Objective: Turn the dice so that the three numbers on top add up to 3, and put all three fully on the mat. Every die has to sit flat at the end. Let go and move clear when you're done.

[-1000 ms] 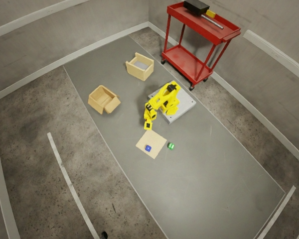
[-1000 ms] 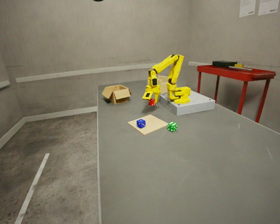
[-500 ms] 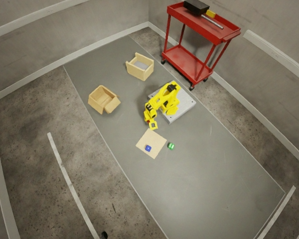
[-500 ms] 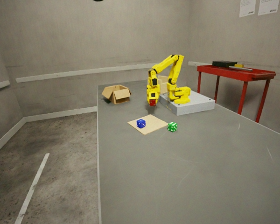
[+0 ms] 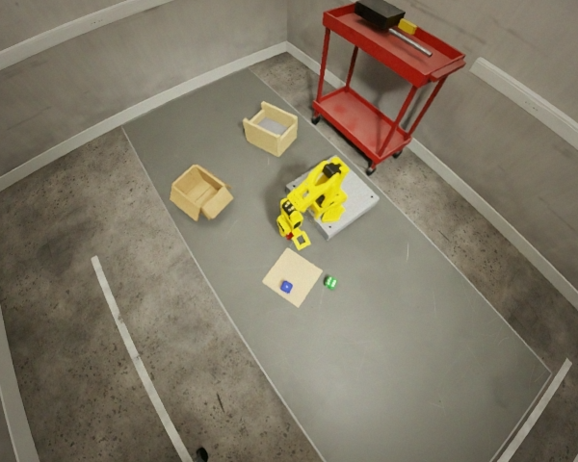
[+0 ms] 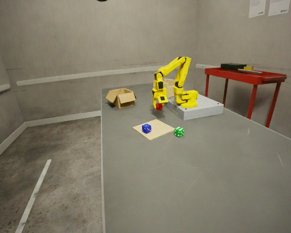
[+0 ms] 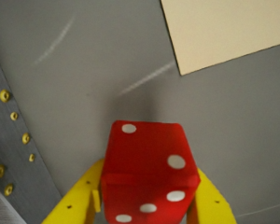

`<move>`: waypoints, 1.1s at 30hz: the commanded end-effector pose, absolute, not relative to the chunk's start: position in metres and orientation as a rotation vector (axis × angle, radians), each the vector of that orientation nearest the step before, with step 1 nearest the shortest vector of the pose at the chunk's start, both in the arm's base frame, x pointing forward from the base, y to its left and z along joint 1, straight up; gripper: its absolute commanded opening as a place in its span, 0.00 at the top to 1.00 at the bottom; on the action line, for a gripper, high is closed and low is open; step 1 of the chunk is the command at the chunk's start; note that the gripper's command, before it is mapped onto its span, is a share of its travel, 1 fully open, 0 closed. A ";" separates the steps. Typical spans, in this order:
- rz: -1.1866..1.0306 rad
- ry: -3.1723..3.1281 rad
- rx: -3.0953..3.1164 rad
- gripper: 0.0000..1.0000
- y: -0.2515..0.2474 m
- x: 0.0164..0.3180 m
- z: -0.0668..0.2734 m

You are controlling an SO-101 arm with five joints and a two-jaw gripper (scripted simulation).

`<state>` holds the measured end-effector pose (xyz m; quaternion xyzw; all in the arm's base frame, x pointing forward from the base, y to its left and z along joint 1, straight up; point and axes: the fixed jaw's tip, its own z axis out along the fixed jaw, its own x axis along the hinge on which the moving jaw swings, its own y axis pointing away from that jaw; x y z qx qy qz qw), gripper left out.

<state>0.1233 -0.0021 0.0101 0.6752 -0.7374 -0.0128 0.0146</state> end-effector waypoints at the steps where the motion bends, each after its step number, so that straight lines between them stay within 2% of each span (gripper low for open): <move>1: -0.019 -2.276 2.148 1.00 -0.003 0.127 0.013; 18: -0.019 -2.268 2.157 1.00 -0.005 0.127 0.013; 33: -0.021 -2.544 1.826 1.00 -0.042 0.128 0.007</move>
